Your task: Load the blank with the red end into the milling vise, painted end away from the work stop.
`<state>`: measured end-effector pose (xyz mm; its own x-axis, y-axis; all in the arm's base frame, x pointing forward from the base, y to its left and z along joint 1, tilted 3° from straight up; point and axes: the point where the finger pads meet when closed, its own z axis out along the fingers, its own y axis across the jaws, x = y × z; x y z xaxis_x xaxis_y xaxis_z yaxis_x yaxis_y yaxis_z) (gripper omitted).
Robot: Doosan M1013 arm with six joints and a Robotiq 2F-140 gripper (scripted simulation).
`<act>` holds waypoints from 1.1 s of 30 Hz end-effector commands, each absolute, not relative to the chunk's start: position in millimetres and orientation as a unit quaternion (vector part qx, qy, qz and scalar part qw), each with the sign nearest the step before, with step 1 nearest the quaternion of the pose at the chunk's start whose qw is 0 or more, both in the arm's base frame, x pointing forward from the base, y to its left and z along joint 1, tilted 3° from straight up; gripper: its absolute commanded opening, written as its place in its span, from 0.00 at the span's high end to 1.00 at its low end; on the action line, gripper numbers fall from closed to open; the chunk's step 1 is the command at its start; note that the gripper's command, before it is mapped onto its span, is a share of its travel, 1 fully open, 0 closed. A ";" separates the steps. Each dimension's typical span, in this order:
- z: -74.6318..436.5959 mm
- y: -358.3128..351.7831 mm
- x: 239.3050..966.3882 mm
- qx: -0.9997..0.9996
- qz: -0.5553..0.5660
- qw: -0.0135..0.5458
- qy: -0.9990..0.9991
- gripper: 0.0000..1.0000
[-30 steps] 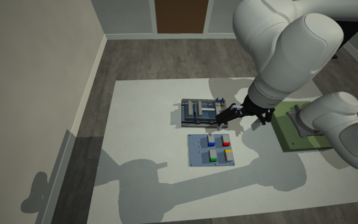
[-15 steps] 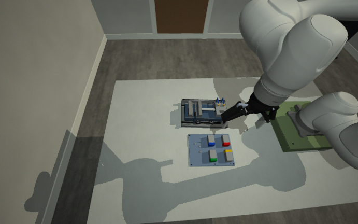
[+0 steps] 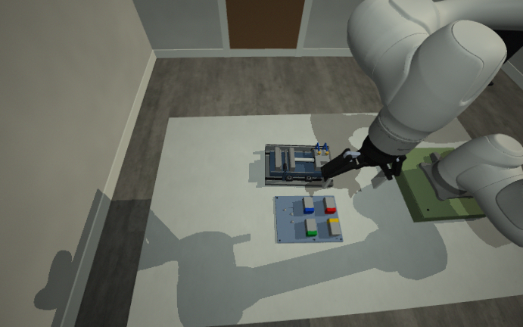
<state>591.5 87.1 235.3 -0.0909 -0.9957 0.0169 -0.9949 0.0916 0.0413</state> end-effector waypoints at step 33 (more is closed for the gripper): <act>237.1 90.3 599.5 0.674 -0.010 0.020 -0.739 0.00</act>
<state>599.3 90.2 237.0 -0.0910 -0.9957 0.0169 -0.9949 0.0916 0.0413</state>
